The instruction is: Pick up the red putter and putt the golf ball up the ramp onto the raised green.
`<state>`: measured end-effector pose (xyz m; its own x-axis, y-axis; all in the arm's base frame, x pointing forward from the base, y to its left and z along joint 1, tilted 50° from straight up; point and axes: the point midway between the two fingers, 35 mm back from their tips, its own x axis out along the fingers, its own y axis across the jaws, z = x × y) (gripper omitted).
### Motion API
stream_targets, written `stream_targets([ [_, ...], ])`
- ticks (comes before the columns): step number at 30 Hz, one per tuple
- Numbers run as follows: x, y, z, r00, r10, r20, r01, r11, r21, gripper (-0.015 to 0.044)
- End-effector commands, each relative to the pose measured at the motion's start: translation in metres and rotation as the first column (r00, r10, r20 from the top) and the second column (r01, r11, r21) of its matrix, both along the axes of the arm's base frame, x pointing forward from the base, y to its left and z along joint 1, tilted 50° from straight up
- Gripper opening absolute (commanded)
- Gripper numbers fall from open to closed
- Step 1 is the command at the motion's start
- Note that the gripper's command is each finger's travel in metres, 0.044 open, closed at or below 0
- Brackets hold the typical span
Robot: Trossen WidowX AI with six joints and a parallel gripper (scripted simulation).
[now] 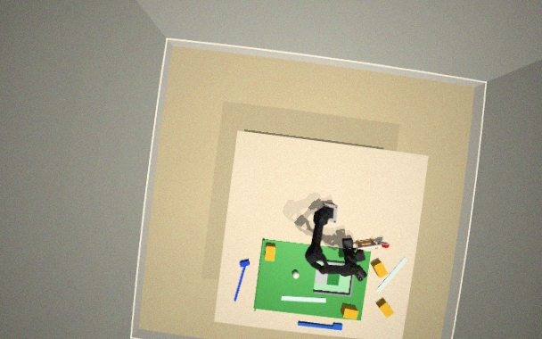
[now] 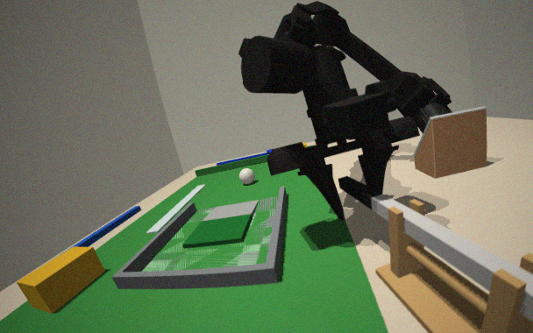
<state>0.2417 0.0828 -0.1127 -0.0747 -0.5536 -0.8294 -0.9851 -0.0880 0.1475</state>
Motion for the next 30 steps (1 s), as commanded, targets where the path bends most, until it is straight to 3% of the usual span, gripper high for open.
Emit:
stream_targets([
  [1,0.000,0.000,0.000,1.000,0.000,0.000,0.000,1.000,0.000,0.0125],
  [4,0.000,0.000,0.000,1.000,0.000,0.000,0.000,1.000,0.000,0.0046],
  [11,0.000,0.001,0.001,1.000,0.000,0.000,0.000,1.000,0.000,0.0000],
  [30,0.003,0.076,0.065,1.000,-0.001,-0.003,0.001,1.000,0.004,0.0000],
])
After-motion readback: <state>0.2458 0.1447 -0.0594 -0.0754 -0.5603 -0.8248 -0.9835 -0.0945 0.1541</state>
